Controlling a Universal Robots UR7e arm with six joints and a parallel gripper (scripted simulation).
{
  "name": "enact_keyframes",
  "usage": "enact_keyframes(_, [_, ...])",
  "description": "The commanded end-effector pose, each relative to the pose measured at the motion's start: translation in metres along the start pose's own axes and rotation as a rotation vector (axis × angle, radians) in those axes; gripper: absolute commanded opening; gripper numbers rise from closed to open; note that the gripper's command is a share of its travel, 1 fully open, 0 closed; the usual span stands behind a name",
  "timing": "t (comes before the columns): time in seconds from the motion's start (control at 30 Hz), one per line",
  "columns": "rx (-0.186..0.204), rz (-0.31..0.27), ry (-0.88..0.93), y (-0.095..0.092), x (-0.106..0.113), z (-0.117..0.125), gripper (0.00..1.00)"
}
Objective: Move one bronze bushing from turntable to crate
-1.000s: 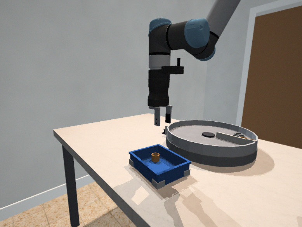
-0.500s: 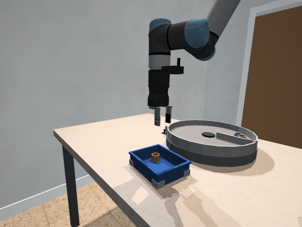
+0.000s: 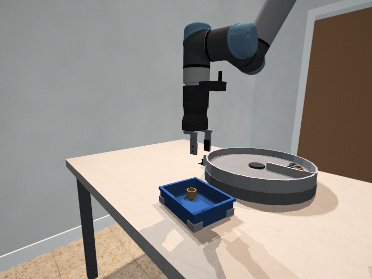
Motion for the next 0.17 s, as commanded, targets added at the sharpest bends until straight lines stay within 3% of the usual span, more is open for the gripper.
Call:
enact_keyframes(0.0, [0.001, -0.002, 0.0, -0.0006, 0.0005, 0.0002, 1.0])
enact_keyframes(0.13, [0.001, -0.002, 0.0, -0.0006, 0.0005, 0.0002, 1.0])
Point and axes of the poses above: the point where the finger pads meet when closed, its own y axis out along the fingers, its own z axis across the jaws, x = y × z, the point moved 4 cm from there along -y, back along the fingers, and after that the axes turned 9 degrees about y, right-handed, at the moved point
